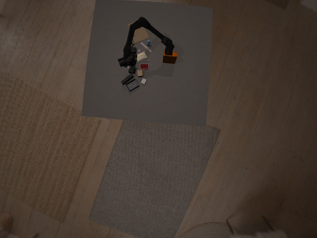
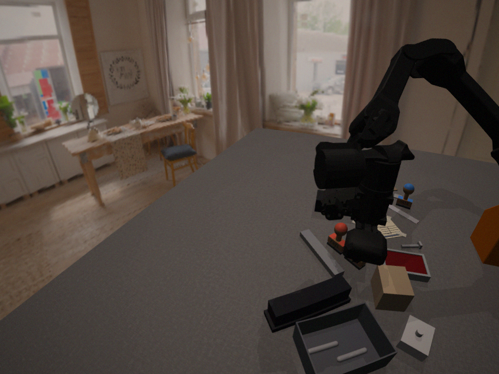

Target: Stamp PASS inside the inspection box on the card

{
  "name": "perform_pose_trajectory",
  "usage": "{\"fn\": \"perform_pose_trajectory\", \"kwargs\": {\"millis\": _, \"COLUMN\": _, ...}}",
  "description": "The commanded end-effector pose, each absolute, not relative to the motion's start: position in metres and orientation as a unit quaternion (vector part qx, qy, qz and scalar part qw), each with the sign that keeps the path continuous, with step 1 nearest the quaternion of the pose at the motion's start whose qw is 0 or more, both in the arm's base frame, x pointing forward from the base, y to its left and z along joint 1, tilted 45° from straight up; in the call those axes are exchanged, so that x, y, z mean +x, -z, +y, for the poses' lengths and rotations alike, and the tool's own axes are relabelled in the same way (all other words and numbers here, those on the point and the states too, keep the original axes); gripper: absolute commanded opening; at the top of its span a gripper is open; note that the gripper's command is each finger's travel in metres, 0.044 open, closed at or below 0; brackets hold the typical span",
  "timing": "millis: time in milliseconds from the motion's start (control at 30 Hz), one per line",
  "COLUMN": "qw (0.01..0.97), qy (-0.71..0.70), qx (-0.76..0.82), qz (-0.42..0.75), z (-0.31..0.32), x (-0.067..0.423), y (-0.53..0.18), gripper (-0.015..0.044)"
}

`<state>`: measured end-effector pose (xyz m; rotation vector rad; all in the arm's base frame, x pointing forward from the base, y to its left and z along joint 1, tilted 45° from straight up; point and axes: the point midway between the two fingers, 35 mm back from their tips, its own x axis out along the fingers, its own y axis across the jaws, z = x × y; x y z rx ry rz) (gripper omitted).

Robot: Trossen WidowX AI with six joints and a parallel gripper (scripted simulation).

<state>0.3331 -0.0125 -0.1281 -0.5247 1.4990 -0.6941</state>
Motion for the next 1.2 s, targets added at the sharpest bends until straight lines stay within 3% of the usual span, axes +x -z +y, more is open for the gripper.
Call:
{"fn": "perform_pose_trajectory", "kwargs": {"millis": 0, "qw": 0.648, "qy": 0.305, "qx": -0.23, "qz": 0.659, "z": -0.0125, "x": 0.3334, "y": 0.1277, "gripper": 0.0174}}
{"fn": "perform_pose_trajectory", "kwargs": {"millis": 500, "qw": 0.648, "qy": 0.305, "qx": -0.23, "qz": 0.659, "z": -0.0125, "x": 0.3334, "y": 0.1277, "gripper": 0.0074}}
{"fn": "perform_pose_trajectory", "kwargs": {"millis": 600, "qw": 0.648, "qy": 0.305, "qx": -0.23, "qz": 0.659, "z": -0.012, "x": 0.3336, "y": 0.1273, "gripper": 0.0}}
{"fn": "perform_pose_trajectory", "kwargs": {"millis": 1167, "qw": 0.648, "qy": 0.305, "qx": -0.23, "qz": 0.659, "z": -0.0061, "x": 0.3348, "y": 0.1219, "gripper": 0.0}}
